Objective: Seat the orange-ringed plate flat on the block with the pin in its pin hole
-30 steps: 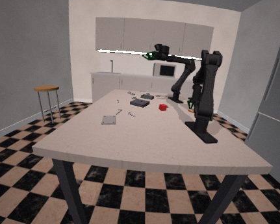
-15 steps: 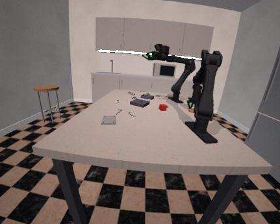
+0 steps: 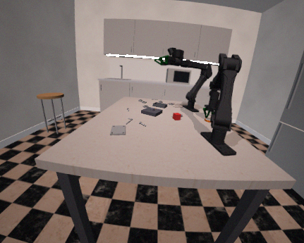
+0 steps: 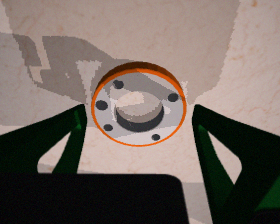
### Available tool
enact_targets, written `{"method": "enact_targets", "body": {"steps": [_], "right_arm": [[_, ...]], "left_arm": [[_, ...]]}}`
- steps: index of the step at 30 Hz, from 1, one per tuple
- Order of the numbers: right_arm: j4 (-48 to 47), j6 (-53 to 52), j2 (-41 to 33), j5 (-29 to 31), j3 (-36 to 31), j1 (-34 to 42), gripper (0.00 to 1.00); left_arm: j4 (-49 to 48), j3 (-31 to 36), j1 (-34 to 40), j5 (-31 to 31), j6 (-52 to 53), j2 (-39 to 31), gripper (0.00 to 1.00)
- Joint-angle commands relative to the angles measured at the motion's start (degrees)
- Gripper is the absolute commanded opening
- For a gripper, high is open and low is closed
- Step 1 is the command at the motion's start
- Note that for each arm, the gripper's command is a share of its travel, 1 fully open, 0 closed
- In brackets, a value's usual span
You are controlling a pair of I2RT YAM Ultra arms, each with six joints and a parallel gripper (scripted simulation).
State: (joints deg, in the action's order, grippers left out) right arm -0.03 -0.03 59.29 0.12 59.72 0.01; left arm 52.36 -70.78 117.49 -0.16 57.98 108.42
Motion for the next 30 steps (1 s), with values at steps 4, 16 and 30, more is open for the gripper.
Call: {"method": "enact_targets", "body": {"steps": [4, 16, 30], "right_arm": [[-0.73, -0.23, -1.46, 0.49, 2.21, 0.73, 1.00], [-0.73, -0.23, -1.46, 0.49, 2.21, 0.73, 1.00], [-0.73, -0.23, -1.46, 0.49, 2.21, 0.73, 1.00]], "left_arm": [[3.96, -3.00, 0.11, -0.31, -0.04, -2.67, 0.77], [10.68, -8.43, -0.31, -0.30, 0.26, -5.06, 0.77], [8.81, -6.08, -0.59, -0.31, 0.39, -5.55, 0.77]]}}
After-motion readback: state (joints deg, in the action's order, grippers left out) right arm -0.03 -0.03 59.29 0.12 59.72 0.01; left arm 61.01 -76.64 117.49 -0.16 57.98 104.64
